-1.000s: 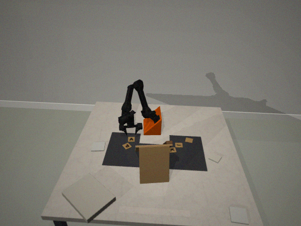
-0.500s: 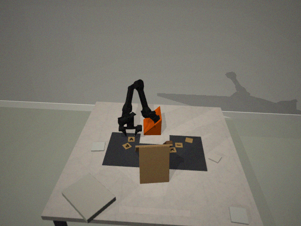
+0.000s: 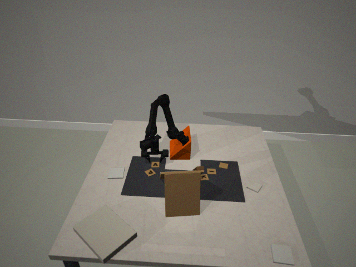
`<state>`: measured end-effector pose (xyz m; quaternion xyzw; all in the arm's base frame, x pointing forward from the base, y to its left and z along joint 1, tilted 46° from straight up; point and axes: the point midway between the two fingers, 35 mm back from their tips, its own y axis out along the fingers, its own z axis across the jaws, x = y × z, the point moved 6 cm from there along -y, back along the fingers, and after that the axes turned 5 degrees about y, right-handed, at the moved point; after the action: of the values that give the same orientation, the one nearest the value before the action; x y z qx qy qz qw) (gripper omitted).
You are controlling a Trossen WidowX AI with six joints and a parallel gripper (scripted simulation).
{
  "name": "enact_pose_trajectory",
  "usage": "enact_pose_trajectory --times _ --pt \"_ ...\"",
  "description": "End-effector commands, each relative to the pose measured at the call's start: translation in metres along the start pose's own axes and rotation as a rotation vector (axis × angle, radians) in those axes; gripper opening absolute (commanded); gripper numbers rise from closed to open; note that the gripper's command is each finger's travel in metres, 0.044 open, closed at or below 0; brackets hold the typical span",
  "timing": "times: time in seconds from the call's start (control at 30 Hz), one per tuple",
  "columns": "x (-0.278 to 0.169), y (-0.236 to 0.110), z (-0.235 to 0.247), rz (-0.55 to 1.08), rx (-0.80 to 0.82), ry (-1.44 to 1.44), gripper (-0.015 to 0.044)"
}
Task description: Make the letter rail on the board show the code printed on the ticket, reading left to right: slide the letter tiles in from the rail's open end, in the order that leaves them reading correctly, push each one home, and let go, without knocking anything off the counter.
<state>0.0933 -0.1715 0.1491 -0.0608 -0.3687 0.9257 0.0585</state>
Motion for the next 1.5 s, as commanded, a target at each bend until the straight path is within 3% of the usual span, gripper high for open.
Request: enact_pose_trajectory --times 0.0,0.97,1.47 --pt "0.0 0.002 -0.001 0.0 -0.004 -0.007 0.034" --pt "0.0 0.019 -0.001 0.0 -0.003 -0.007 0.034" --pt "0.0 0.019 0.0 0.0 -0.003 -0.007 0.024"
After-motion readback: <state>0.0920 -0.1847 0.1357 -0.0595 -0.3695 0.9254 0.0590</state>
